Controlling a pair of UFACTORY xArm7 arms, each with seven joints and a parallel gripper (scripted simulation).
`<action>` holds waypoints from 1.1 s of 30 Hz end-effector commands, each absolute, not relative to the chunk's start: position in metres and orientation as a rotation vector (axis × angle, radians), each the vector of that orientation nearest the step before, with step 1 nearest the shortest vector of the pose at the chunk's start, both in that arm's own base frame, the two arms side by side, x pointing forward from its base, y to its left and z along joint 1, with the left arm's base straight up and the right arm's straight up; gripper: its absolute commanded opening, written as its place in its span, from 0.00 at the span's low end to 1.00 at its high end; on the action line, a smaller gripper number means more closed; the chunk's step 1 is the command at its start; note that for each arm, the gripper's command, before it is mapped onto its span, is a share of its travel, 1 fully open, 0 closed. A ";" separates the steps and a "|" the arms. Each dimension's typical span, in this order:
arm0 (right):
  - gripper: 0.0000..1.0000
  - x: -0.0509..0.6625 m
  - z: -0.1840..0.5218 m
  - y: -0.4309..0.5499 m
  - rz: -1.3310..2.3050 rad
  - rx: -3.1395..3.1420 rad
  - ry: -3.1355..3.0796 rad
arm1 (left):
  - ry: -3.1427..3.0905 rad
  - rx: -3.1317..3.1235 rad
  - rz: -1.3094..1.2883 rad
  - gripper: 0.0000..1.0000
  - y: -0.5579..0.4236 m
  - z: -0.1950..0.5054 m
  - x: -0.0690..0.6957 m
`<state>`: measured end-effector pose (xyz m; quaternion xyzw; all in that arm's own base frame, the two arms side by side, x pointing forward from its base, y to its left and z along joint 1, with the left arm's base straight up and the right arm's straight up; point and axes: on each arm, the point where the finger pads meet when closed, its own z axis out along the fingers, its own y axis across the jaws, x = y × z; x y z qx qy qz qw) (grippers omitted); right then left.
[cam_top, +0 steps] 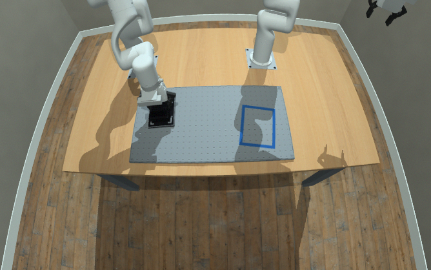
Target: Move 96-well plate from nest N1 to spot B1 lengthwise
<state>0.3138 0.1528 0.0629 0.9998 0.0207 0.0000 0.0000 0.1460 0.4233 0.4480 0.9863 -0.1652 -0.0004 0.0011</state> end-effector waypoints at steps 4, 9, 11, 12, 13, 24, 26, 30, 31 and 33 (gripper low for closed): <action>0.00 0.315 0.066 0.153 0.005 3.142 0.065 | -0.519 3.099 0.000 1.00 0.424 0.449 0.146; 0.00 0.315 0.071 0.153 0.005 3.142 0.065 | -0.519 3.099 0.000 1.00 0.424 0.449 0.146; 0.00 0.315 0.074 0.153 0.005 3.142 0.065 | -0.519 3.099 0.000 1.00 0.424 0.449 0.146; 0.00 0.315 0.076 0.153 0.005 3.142 0.065 | -0.519 3.099 0.000 1.00 0.424 0.449 0.146; 0.00 0.315 0.078 0.153 0.005 3.142 0.065 | -0.519 3.099 0.000 1.00 0.424 0.449 0.146; 0.00 0.315 0.093 0.153 0.005 3.142 0.065 | -0.519 3.099 0.000 1.00 0.424 0.449 0.146; 0.00 0.315 0.096 0.153 0.005 3.142 0.065 | -0.519 3.099 0.000 1.00 0.424 0.449 0.146; 0.00 0.315 0.103 0.153 0.005 3.142 0.065 | -0.519 3.099 0.000 1.00 0.424 0.449 0.146; 0.00 0.315 0.105 0.153 0.005 3.142 0.065 | -0.519 3.099 0.000 1.00 0.424 0.449 0.146; 0.00 0.315 0.108 0.153 0.005 3.142 0.065 | -0.519 3.099 0.000 1.00 0.424 0.449 0.146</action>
